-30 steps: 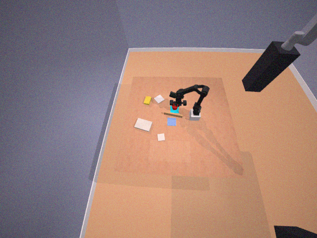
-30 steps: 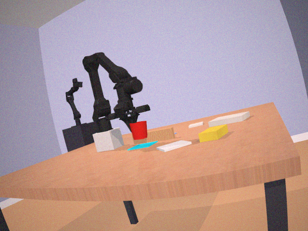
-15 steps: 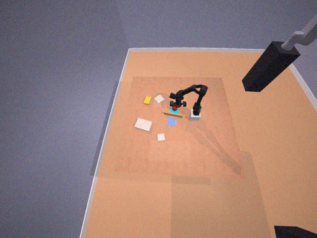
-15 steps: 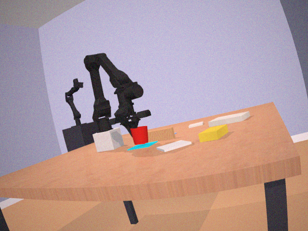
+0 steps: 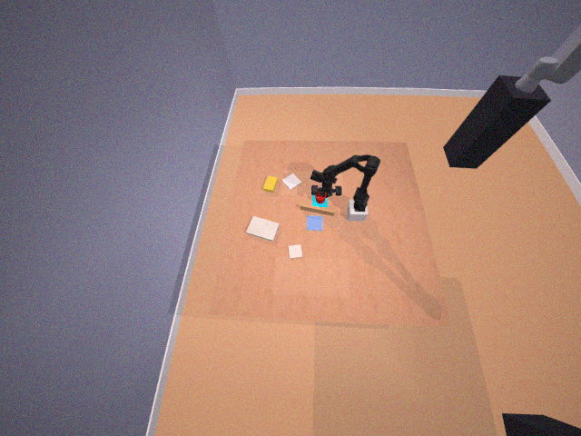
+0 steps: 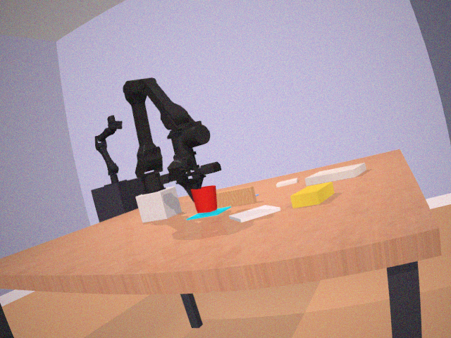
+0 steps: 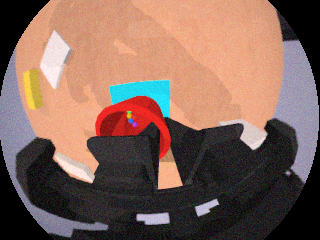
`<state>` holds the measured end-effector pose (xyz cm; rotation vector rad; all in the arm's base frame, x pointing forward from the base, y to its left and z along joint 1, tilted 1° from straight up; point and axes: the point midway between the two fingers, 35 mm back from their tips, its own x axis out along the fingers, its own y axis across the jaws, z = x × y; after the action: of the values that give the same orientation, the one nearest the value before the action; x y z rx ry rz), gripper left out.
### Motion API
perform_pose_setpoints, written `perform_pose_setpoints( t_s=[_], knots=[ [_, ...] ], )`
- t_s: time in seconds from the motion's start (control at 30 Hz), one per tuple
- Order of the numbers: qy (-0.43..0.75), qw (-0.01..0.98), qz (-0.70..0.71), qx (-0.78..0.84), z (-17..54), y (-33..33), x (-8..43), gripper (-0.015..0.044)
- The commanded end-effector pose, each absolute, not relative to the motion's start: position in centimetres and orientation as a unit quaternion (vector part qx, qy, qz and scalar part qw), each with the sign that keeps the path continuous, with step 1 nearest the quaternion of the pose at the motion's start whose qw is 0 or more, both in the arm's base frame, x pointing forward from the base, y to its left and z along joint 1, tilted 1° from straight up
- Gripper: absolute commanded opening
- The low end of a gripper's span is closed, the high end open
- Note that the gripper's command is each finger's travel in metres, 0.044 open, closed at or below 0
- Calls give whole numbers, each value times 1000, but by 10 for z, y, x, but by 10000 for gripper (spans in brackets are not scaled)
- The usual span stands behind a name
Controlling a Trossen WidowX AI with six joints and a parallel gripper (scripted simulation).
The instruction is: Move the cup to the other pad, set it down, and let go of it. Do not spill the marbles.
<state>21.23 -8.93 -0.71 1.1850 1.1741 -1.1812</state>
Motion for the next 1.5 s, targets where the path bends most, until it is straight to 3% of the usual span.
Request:
perform_pose_setpoints(
  t_s=[0.0, 0.13, 1.47],
  knots=[
    [490, 522, -493, 495, -7, -89, 212, 26],
    [490, 522, -493, 495, -7, -89, 212, 128],
    [492, 523, -491, 493, 45, -89, 212, 128]
  ],
)
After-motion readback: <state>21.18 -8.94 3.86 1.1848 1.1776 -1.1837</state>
